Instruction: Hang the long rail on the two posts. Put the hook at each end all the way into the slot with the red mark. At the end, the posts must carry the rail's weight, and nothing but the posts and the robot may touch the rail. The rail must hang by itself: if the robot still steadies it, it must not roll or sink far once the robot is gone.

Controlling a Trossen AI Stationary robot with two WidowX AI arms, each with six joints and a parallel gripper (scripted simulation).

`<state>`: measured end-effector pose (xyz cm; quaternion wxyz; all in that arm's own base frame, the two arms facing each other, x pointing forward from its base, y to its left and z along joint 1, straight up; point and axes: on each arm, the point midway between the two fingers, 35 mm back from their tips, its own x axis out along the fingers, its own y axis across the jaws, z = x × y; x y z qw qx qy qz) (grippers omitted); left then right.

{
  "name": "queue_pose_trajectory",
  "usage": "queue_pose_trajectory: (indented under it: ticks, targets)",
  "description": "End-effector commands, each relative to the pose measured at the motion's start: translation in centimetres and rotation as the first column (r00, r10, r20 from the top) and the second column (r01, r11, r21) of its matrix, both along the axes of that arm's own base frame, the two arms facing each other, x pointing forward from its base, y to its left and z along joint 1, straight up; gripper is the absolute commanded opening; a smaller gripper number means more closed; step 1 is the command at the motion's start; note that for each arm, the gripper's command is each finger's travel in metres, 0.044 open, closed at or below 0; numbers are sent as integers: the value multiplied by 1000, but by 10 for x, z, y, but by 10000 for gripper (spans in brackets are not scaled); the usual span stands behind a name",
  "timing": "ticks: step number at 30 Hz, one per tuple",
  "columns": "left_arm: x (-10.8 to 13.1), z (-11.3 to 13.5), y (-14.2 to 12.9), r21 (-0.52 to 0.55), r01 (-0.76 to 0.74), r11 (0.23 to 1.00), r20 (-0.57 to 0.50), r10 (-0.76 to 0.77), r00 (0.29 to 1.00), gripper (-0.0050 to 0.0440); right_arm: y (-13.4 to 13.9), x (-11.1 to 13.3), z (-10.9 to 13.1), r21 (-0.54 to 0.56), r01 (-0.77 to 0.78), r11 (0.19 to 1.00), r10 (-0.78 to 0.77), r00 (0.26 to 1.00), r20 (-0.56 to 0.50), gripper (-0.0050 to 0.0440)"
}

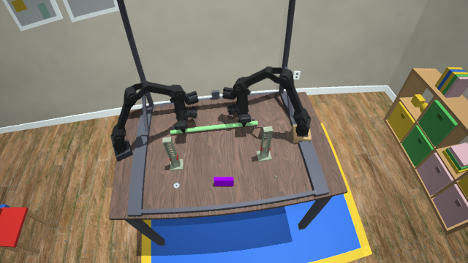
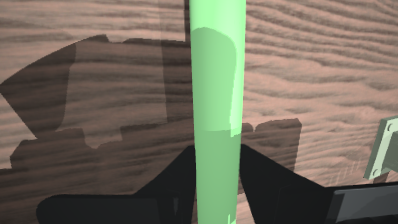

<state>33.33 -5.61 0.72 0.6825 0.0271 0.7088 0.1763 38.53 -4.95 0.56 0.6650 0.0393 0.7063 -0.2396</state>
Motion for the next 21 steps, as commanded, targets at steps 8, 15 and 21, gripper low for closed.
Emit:
queue_pose_trajectory:
  ticks: [8,15,21]
  targets:
    - [5,20,-2,-10,2,1000,37,-2,999,-50,1,4,21,0,-2,1000,2,999,33,-50]
    - [5,20,-2,-10,2,1000,37,-2,999,-50,1,4,21,0,-2,1000,2,999,33,-50]
    - [5,27,-2,-10,2,1000,37,-2,999,-50,1,4,28,0,-2,1000,2,999,33,-50]
